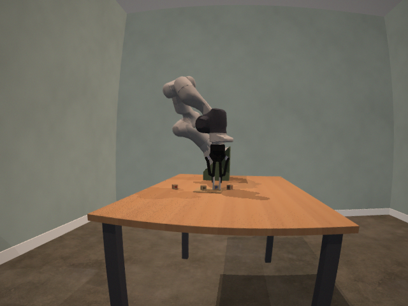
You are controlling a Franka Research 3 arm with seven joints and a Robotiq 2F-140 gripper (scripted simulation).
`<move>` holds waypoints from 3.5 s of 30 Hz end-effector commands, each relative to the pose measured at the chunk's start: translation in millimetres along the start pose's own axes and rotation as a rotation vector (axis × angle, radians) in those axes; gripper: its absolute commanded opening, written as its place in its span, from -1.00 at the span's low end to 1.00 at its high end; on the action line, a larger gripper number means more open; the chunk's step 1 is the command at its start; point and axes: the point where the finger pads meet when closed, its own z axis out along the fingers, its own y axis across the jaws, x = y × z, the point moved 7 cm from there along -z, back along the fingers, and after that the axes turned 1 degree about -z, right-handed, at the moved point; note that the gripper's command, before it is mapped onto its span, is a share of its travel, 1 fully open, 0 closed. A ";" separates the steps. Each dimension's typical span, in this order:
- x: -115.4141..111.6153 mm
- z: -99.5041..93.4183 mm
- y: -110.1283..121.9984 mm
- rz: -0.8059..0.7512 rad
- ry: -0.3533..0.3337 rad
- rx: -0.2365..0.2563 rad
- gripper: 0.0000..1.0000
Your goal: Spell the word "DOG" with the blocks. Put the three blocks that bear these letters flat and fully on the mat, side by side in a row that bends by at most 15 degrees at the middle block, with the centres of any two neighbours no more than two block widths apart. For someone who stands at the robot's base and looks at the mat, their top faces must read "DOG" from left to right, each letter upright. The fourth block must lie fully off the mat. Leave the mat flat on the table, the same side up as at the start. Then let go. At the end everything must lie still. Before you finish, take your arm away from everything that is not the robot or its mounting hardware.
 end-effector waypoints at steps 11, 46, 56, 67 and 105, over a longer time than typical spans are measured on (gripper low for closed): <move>1.4 2.2 -0.4 0.006 0.004 0.002 -0.74; 1.4 2.3 -0.4 0.006 0.004 0.002 -0.74; 1.4 2.3 -0.4 0.006 0.004 0.002 -0.65; 1.4 2.3 -0.4 0.006 0.004 0.002 -0.50; 1.0 -87.7 -0.3 0.006 0.004 0.002 -0.50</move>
